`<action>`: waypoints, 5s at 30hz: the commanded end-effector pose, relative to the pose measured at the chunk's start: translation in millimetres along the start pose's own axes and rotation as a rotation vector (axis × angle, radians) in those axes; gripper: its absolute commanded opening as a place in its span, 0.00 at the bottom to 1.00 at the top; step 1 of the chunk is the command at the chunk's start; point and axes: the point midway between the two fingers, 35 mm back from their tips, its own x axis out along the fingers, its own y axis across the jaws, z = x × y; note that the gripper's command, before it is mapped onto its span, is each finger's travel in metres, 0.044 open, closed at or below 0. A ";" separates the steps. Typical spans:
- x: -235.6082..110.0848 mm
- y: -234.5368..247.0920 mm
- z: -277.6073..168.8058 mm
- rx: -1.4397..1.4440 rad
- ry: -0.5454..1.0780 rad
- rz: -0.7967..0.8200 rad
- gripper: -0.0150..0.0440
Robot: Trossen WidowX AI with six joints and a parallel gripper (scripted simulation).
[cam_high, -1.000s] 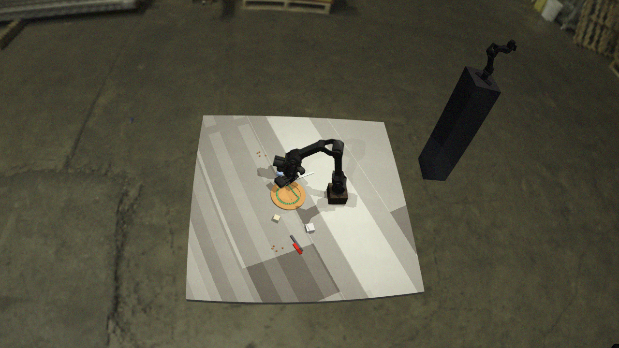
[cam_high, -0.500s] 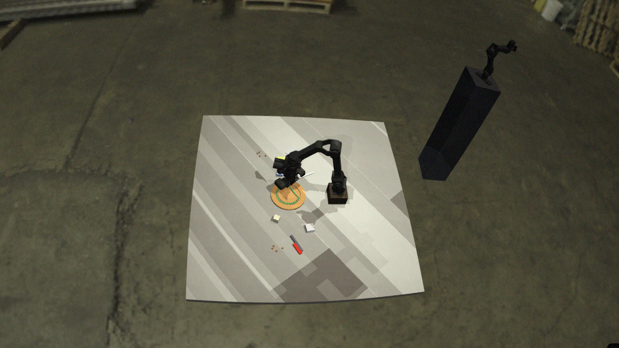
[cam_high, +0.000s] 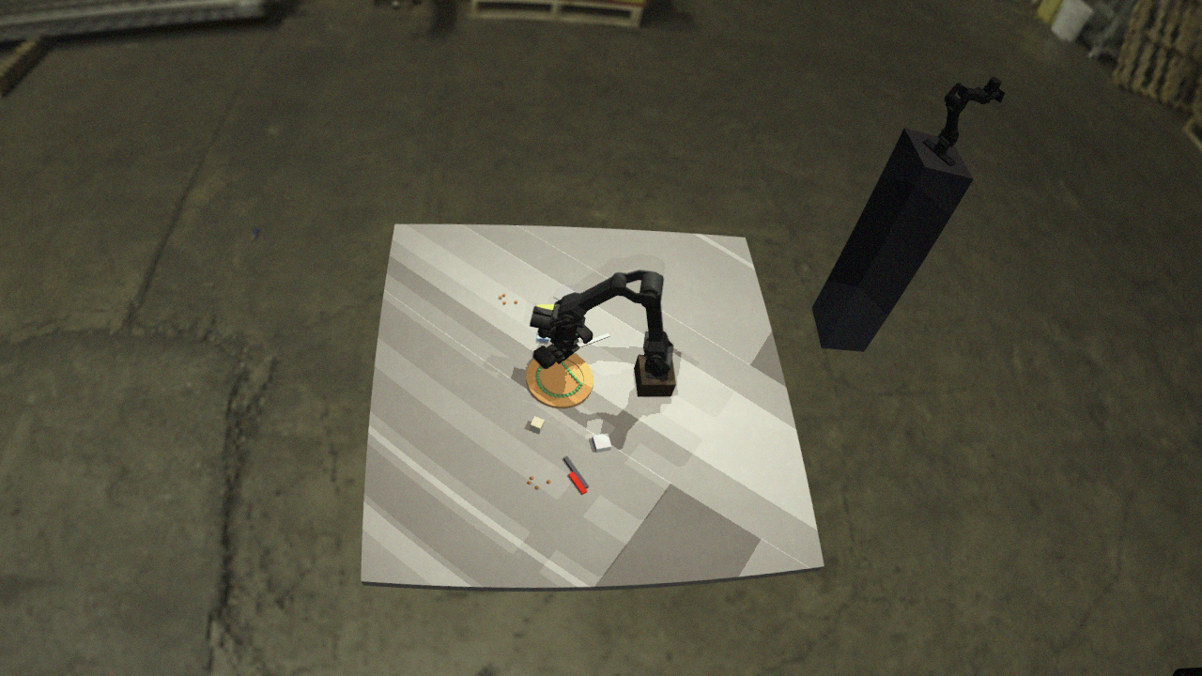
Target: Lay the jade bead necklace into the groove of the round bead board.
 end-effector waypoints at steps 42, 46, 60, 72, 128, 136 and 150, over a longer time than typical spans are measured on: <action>-3.7 -10.5 2.8 -0.003 0.003 -0.003 0.25; 1.5 -10.5 2.7 -0.003 0.003 -0.003 0.25; -1.3 -8.9 4.5 0.000 -0.003 0.001 0.70; -6.0 -9.7 3.5 -0.003 0.003 -0.003 1.00; -13.1 6.9 -90.5 0.418 0.008 0.002 0.46; -0.5 5.3 -92.1 0.419 0.011 -0.003 0.46; 0.0 6.5 -91.1 0.416 0.009 0.001 0.25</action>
